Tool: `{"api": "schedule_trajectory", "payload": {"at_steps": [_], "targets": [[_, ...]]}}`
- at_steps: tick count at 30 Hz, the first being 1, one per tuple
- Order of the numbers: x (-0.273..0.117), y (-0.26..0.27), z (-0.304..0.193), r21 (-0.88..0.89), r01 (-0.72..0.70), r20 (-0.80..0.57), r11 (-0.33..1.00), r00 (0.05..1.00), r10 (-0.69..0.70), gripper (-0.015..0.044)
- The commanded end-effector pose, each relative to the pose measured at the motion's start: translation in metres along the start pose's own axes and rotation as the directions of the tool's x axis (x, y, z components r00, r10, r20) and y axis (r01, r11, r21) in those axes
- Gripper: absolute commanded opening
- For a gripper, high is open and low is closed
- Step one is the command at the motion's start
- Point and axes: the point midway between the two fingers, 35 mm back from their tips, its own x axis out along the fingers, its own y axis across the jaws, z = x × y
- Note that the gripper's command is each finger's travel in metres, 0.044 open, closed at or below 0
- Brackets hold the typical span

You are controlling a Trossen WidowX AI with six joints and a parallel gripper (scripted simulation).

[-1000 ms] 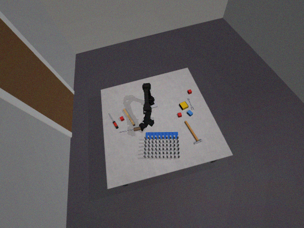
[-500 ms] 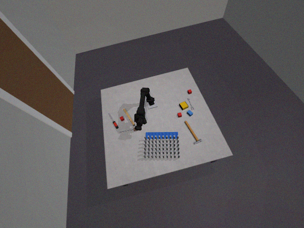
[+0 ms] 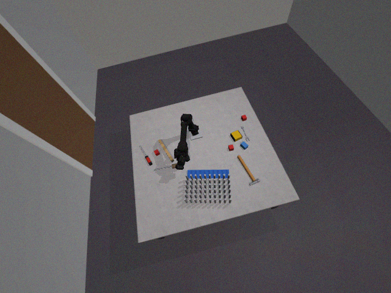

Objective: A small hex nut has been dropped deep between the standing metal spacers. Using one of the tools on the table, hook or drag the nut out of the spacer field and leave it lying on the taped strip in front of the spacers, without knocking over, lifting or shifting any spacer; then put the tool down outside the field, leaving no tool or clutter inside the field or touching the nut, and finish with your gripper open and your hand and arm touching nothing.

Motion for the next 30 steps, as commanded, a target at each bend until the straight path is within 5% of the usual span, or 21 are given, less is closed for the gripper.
{"api": "schedule_trajectory", "payload": {"at_steps": [1,15,21,30], "targets": [[0.0002,-0.0015,-0.0003,0.004,0.013,-0.007,1.0,1.0,-0.013,0.044],[-0.0042,-0.0024,-0.0011,-0.072,-0.101,-0.011,0.992,0.995,0.101,0.044],[-0.0042,-0.0024,-0.0011,-0.072,-0.101,-0.011,0.992,0.995,0.101,0.0282],[-0.0039,-0.0024,-0.001,-0.072,-0.101,-0.011,0.992,0.995,0.101,0.028]]}}
